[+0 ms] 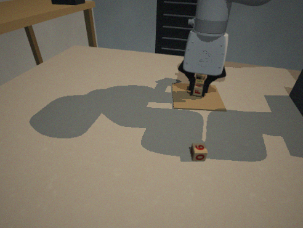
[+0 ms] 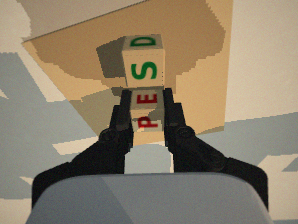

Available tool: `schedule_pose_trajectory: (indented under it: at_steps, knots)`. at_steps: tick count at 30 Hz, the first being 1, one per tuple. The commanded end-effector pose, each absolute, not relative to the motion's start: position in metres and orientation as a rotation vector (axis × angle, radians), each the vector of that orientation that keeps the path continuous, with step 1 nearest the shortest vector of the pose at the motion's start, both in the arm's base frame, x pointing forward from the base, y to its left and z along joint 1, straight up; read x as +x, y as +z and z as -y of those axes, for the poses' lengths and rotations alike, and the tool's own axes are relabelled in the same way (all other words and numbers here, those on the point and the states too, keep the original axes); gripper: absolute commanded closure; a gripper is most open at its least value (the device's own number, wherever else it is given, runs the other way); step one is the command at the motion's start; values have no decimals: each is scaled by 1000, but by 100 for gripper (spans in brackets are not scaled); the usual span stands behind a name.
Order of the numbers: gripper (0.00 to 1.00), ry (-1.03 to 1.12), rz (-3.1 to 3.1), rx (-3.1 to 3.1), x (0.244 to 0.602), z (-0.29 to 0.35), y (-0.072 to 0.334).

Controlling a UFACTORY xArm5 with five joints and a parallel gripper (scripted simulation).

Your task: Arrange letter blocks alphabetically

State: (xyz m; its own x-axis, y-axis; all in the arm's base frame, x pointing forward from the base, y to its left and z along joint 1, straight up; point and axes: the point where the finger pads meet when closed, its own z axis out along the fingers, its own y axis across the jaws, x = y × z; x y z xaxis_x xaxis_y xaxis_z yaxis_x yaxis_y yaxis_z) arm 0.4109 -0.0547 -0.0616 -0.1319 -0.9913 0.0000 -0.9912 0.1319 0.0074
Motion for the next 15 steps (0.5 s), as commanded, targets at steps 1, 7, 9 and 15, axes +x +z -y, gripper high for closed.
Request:
schedule_pose_trajectory:
  at_steps: [1,7,9,15]
  knots:
    - [79,-5,2361,2068,412,55,-61]
    - [79,-5,2361,2068,412,55,-61]
    - [79,-5,2361,2068,412,55,-61]
    - [79,-5,2361,2068,412,55,-62]
